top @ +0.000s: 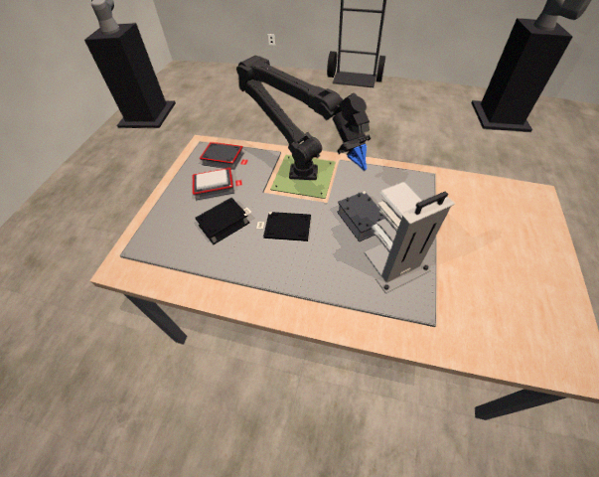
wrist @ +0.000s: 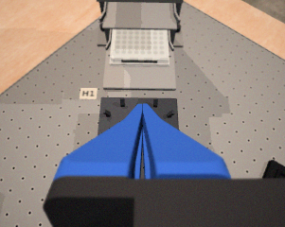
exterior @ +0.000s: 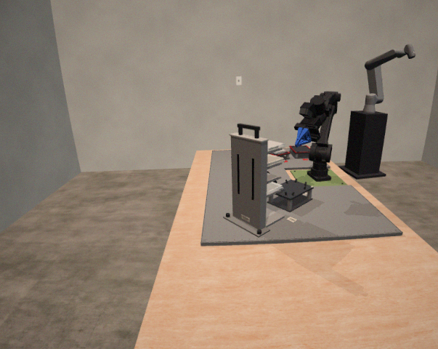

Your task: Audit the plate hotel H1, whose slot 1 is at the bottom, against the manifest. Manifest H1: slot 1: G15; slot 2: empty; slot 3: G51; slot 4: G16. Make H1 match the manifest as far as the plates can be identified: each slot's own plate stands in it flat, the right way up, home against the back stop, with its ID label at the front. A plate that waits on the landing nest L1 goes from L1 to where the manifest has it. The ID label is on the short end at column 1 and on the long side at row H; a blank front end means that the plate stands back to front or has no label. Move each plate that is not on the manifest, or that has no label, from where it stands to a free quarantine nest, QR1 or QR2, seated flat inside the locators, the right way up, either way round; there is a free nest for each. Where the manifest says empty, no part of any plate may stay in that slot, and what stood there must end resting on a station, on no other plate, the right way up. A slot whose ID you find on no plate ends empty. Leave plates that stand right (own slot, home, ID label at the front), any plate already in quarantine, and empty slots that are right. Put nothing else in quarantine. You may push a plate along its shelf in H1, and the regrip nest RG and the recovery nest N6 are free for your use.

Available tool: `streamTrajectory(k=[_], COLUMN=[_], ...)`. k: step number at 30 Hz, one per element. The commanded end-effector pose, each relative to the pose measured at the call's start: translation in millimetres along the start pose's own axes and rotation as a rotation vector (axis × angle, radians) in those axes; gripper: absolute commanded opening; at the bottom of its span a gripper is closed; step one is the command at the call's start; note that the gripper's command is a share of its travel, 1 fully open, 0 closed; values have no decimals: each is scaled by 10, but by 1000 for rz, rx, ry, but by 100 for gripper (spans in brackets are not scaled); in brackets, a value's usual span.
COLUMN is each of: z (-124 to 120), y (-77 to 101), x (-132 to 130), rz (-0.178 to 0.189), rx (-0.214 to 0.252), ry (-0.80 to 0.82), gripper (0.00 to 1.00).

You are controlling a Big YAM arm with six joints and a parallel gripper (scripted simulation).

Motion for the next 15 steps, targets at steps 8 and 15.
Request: streamTrajectory(k=[8, 15], z=[541, 685], y=[224, 340], x=[11, -14], rz=[10, 12], rx=[-70, -76], ry=[-46, -44], gripper=[100, 100])
Point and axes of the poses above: the point where the finger pads meet when closed, its own y axis back along the fingers, its own x axis across the jaws, z = x × y, the point moved 6 cm from there along y, back along the fingers, and after that the axes turned 5 degrees about y, right-handed, at the moved point
